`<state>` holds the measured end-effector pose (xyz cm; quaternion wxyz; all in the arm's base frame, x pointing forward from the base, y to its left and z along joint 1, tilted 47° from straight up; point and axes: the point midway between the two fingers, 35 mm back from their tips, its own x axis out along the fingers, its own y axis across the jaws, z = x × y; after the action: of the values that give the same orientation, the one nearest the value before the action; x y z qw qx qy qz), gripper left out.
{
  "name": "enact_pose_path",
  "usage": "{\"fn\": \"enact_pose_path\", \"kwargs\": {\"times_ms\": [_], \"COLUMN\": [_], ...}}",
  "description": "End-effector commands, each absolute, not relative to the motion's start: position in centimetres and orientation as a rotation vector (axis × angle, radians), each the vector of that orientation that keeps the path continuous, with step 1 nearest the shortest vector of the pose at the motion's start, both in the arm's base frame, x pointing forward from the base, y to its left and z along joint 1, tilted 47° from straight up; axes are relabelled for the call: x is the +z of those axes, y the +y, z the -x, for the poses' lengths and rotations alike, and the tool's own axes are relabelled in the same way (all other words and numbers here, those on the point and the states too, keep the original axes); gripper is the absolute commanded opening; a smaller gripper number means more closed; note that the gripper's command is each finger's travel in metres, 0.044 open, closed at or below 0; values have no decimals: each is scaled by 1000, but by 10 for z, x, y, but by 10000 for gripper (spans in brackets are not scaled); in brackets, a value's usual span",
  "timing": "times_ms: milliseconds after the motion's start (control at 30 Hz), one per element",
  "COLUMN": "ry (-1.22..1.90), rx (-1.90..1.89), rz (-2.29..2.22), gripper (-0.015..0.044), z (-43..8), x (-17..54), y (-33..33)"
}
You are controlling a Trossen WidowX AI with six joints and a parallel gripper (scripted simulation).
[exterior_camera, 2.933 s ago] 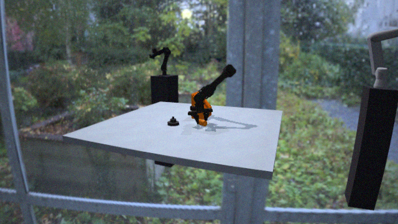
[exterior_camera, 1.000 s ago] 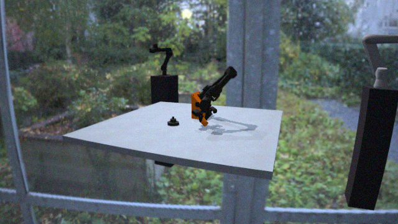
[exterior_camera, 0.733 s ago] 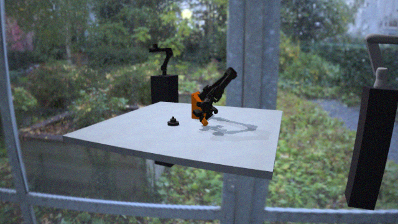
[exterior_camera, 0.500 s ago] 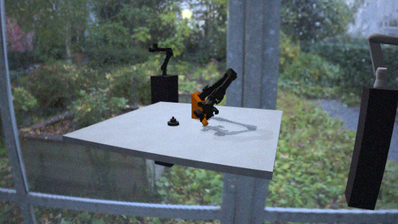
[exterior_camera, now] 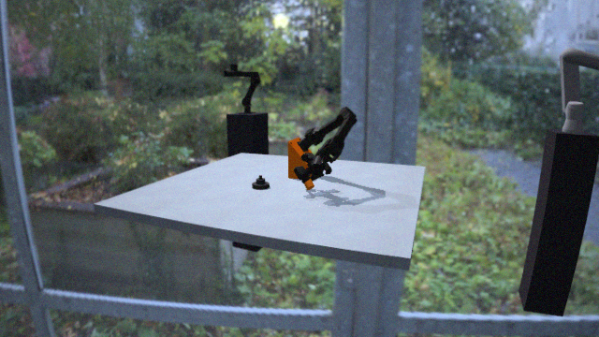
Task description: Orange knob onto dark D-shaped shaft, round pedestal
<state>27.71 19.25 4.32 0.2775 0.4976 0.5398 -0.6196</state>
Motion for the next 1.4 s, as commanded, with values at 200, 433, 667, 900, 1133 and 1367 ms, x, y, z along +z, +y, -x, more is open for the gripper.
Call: {"fn": "enact_pose_path", "kwargs": {"times_ms": [200, 433, 667, 900, 1133, 1367], "ry": [1378, 1330, 1281, 1284, 1300, 1300], "rx": [-1711, -1741, -1769, -1766, -1758, -1758], "rz": [-1225, -1141, -1057, -1065, -1091, -1091], "gripper": [181, 181, 181, 181, 181, 181], "z": [-282, -285, -287, -287, -289, -290], "x": [49, 51, 54, 55, 57, 58], "y": [198, 202, 207, 207, 208, 209]}}
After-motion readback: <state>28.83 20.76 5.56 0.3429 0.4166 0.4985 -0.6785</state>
